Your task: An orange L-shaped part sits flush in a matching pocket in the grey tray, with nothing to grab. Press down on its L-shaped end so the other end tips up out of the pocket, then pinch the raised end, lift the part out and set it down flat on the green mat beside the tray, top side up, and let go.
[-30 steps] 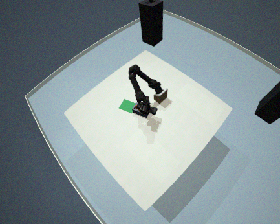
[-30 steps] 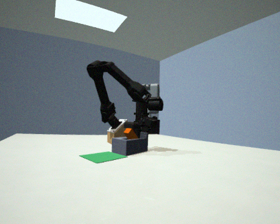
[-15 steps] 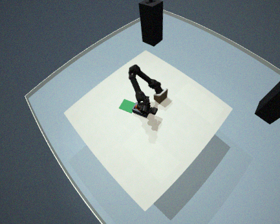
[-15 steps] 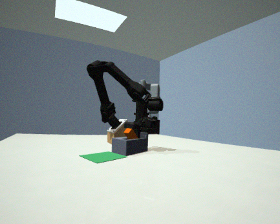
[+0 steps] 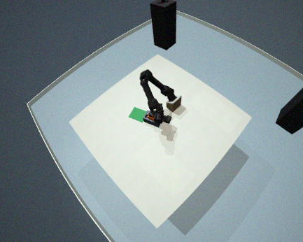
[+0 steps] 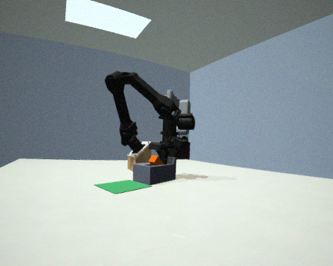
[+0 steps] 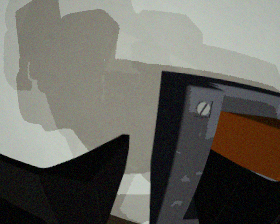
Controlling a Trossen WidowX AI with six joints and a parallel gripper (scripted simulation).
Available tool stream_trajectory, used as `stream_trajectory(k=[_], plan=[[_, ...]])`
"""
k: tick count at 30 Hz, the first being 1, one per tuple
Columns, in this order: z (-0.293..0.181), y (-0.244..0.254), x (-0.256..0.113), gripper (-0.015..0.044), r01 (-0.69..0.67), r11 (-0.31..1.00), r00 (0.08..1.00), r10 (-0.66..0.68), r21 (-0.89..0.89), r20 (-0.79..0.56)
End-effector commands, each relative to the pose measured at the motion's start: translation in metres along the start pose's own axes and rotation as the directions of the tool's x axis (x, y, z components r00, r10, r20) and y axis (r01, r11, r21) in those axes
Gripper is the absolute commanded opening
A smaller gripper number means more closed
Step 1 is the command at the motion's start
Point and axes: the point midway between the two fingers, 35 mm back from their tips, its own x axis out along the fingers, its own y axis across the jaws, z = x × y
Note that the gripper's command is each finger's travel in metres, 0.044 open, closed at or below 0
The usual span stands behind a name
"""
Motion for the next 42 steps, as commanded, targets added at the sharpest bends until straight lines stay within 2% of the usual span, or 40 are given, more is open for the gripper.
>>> stream_trajectory(k=[1, 4, 8, 10, 42], plan=[[0.003, 0.001, -0.010, 0.0180, -0.003, 1.000, 1.000, 0.003, 0.007, 0.001], [0.006, -0.001, -0.036, 0.0180, -0.006, 1.000, 1.000, 0.006, 0.007, 0.002], [0.003, -0.008, -0.090, 0.0180, -0.006, 1.000, 1.000, 0.006, 0.006, 0.001], [0.001, -0.010, -0.099, 0.0180, -0.006, 1.000, 1.000, 0.006, 0.006, 0.000], [0.001, -0.010, -0.095, 0.0180, -0.002, 1.000, 1.000, 0.002, -0.001, -0.001]])
